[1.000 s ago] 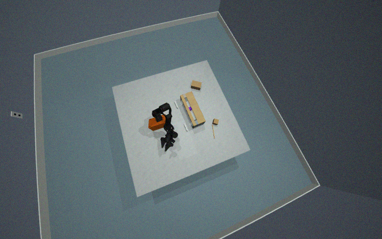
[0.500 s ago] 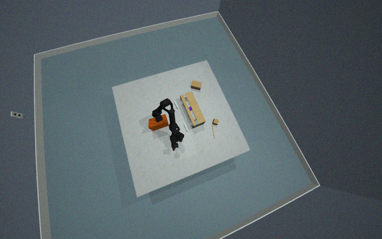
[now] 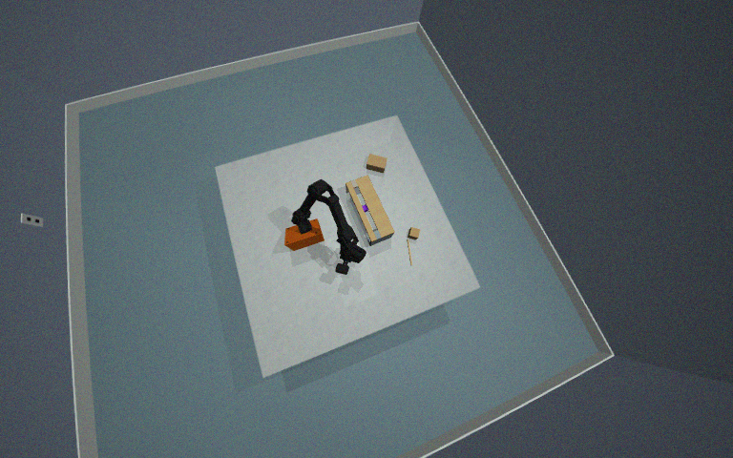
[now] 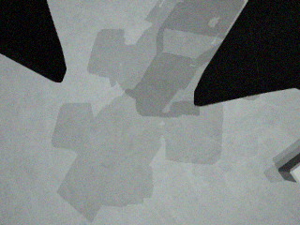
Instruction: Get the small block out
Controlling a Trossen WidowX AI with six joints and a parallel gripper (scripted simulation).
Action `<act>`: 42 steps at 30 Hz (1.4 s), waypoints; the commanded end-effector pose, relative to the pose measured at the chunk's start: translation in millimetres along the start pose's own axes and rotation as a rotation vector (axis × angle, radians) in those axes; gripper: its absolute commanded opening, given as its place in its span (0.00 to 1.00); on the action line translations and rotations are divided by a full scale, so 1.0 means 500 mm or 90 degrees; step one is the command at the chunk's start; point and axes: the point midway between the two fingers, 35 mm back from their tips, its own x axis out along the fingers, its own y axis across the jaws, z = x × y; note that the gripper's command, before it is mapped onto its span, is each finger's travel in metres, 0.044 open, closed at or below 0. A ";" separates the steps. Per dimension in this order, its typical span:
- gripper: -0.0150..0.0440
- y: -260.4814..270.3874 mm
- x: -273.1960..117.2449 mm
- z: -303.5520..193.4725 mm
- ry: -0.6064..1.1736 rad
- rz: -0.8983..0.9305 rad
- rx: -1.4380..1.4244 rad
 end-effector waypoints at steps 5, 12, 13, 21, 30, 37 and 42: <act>0.93 0.166 -0.158 0.041 0.069 0.205 0.243; 0.93 0.270 -0.256 0.041 0.163 0.294 0.377; 0.93 0.297 -0.273 0.038 0.195 0.306 0.399; 0.93 0.429 -0.365 0.015 0.359 0.337 0.521; 0.93 0.429 -0.365 0.015 0.359 0.337 0.521; 0.93 0.435 -0.352 0.017 0.361 0.336 0.521; 0.93 0.442 -0.337 0.018 0.364 0.335 0.522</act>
